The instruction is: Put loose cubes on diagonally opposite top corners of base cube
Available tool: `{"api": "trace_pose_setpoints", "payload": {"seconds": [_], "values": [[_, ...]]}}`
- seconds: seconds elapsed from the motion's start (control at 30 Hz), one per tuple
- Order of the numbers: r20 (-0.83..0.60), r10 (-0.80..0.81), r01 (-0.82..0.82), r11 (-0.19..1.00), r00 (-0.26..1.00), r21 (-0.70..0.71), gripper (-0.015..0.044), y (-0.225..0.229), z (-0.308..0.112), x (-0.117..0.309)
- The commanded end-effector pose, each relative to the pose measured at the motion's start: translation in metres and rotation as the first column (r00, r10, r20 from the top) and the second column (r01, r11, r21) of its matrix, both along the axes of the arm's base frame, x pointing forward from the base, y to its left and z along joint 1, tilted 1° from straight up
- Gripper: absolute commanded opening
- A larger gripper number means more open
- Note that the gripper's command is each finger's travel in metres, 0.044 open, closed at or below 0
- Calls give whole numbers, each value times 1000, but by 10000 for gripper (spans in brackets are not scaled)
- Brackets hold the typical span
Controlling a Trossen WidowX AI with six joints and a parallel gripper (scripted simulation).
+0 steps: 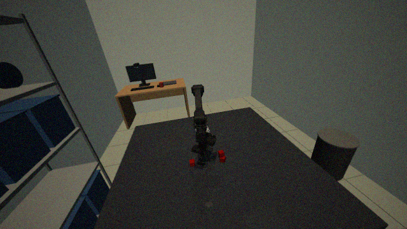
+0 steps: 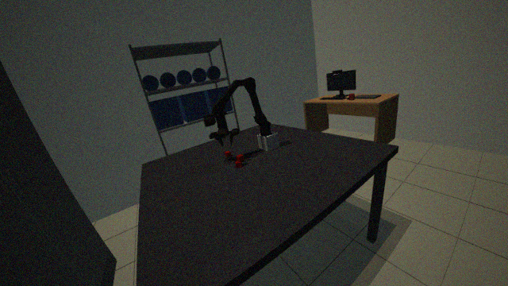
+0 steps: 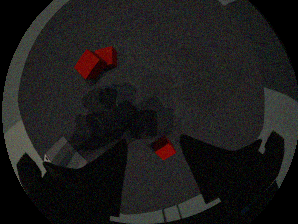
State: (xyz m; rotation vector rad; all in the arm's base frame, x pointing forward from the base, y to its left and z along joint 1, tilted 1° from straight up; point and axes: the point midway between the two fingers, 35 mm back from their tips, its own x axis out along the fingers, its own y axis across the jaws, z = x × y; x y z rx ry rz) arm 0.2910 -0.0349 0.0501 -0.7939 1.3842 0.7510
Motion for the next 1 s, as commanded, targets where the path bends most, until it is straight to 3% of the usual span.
{"api": "trace_pose_setpoints", "payload": {"seconds": [0.0,0.33,0.77,0.97], "values": [[8,245,-245,969,969,-17,265,-36,11,-3],[-12,560,-560,828,829,-31,265,-84,20,-18],[-13,565,-565,825,825,-31,265,-84,18,-18],[-13,565,-565,825,825,-30,265,-85,-40,-15]]}}
